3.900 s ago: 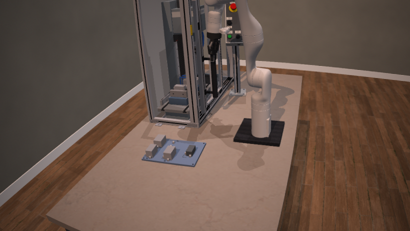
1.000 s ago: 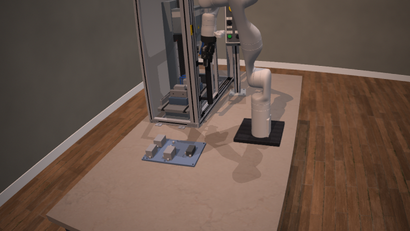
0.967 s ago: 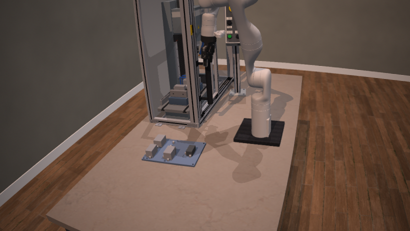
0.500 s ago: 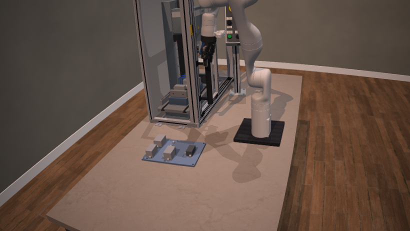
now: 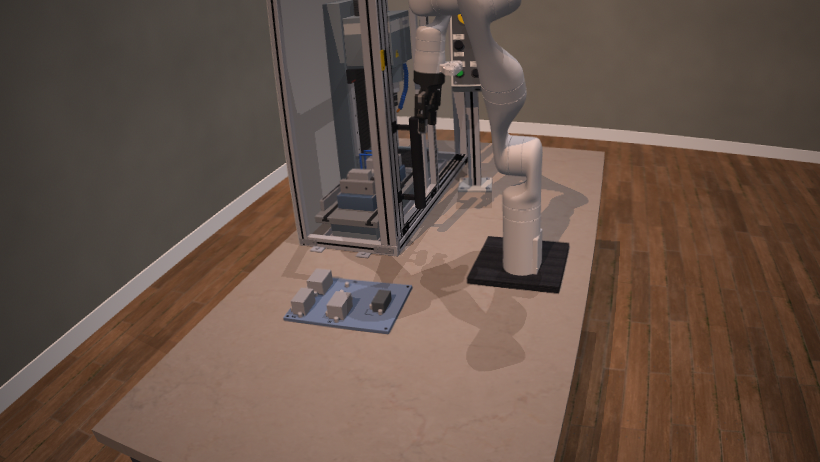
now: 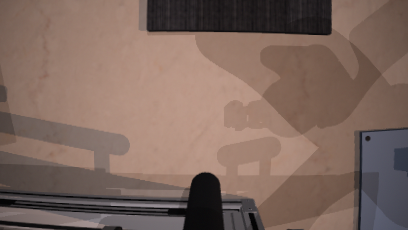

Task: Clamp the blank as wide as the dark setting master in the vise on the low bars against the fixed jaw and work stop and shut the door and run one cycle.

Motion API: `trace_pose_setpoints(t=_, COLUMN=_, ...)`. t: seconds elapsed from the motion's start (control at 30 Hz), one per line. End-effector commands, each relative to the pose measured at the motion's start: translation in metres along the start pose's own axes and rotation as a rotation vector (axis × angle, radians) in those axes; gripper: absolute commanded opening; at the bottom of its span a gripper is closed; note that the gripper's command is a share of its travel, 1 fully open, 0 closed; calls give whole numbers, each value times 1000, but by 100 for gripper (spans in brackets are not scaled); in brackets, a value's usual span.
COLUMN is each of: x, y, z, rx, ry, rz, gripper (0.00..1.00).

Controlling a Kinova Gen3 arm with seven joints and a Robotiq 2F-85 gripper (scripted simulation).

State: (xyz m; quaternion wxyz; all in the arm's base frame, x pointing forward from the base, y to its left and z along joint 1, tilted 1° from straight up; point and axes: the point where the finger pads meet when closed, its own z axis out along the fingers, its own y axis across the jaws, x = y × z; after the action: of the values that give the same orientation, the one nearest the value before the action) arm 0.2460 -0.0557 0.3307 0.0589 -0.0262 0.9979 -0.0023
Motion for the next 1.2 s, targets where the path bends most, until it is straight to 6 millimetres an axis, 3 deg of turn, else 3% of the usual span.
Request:
trace_pose_setpoints(t=0.0, x=0, y=0, z=0, rx=0, ry=-1, rz=0, gripper=80)
trace_pose_setpoints(t=0.17, x=30, y=0, z=-3, rx=0, ry=-1, rz=0, gripper=80)
trace_pose_setpoints(t=0.57, x=30, y=0, z=-3, rx=0, ry=-1, rz=0, gripper=80)
trace_pose_setpoints(t=0.73, x=47, y=0, z=-5, rx=0, ry=-1, rz=0, gripper=80)
trace_pose_setpoints(t=1.13, x=47, y=0, z=-5, rx=0, ry=-1, rz=0, gripper=80)
trace_pose_setpoints(t=1.17, x=45, y=0, z=-17, rx=0, ry=20, rz=0, gripper=80)
